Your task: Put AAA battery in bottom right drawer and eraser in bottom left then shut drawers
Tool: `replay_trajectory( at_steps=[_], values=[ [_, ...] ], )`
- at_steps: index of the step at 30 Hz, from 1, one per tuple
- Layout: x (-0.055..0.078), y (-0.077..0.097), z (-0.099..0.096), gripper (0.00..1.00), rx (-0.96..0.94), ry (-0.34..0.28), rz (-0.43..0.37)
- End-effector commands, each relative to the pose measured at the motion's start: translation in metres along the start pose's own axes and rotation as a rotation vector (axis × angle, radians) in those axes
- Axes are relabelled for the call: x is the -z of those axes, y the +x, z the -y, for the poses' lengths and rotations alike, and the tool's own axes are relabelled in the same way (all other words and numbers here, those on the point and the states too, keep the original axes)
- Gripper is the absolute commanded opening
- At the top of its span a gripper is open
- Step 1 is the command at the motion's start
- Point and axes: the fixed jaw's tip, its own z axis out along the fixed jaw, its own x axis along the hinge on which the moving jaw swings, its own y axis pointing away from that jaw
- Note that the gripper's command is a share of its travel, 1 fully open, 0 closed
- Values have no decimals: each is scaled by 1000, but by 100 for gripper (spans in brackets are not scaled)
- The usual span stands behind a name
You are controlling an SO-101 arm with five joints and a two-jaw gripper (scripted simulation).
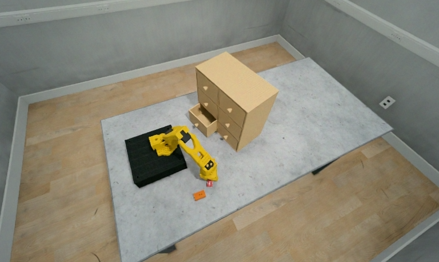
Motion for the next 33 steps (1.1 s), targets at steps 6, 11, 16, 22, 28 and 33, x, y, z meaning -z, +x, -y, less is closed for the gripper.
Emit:
replay_trajectory(
  at_steps=[6,11,16,22,28,33],
  values=[
    [-4,-3,-5,18,0,-19,14],
    [-4,-3,-5,16,0,-19,14],
    [-4,-3,-5,13,0,-19,14],
    [-4,-3,-5,9,0,-19,14],
    [-4,-3,-5,7,0,-19,14],
    [-4,-3,-5,4,0,-19,14]
  ],
)
